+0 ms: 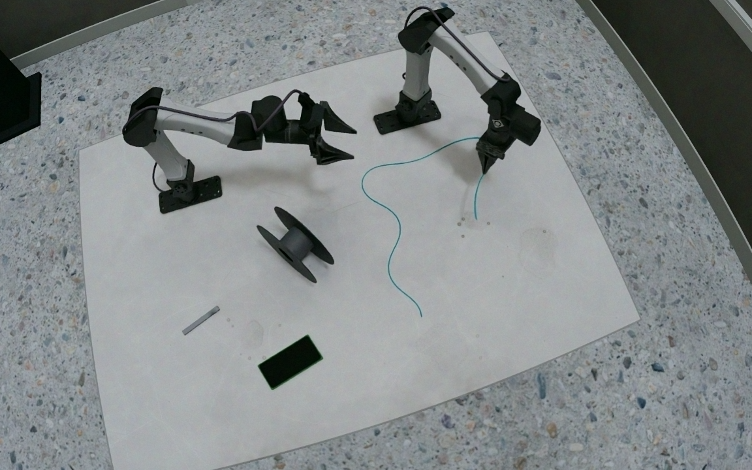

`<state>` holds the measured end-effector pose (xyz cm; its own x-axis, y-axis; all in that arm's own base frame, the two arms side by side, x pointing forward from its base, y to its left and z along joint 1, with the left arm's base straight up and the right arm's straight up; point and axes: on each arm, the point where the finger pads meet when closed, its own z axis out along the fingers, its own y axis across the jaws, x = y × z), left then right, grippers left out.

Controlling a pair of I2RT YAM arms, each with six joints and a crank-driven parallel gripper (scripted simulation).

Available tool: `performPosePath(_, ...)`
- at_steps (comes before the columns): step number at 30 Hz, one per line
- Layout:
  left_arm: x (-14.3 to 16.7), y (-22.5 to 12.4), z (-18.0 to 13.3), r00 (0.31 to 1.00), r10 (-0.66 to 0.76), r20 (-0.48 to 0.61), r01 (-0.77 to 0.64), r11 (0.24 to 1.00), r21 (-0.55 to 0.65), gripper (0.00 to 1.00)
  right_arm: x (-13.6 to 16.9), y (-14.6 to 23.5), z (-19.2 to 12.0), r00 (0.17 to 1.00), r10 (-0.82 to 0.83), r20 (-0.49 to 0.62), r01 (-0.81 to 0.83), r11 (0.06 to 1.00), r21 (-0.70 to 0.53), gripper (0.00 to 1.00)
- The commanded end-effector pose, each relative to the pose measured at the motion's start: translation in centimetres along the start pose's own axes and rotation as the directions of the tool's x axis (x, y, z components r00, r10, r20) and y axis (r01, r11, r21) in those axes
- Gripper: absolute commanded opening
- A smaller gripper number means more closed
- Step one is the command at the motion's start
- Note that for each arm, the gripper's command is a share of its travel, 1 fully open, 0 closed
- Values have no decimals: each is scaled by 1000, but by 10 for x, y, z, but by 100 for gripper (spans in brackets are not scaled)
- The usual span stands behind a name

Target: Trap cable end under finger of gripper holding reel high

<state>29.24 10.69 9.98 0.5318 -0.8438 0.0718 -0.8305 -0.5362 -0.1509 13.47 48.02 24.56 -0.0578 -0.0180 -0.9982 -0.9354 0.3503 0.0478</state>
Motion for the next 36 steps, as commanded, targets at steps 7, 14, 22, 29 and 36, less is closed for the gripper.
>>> performPosePath(7, 99, -22, -22, 891, 448, -79, -401, 856, 326, 0, 7, -31, -30, 996, 44, -84, -32, 991, 129, 75)
performPosePath(14, 192, -22, -36, 638, 769, -38, -643, 560, 522, 0, 8, -50, -50, 991, 67, -114, -42, 977, 209, 75)
performPosePath(22, 258, -17, -44, 381, 923, 48, -723, 265, 638, 0, 13, -66, -69, 986, 88, -144, -45, 959, 278, 75)
performPosePath(29, 339, -10, -50, 19, 981, 195, -685, -129, 717, 0, 21, -89, -100, 975, 120, -188, -40, 923, 384, 75)
performPosePath(36, 388, -5, -49, -186, 944, 272, -605, -328, 726, 0, 29, -112, -135, 963, 150, -226, -21, 872, 490, 75)
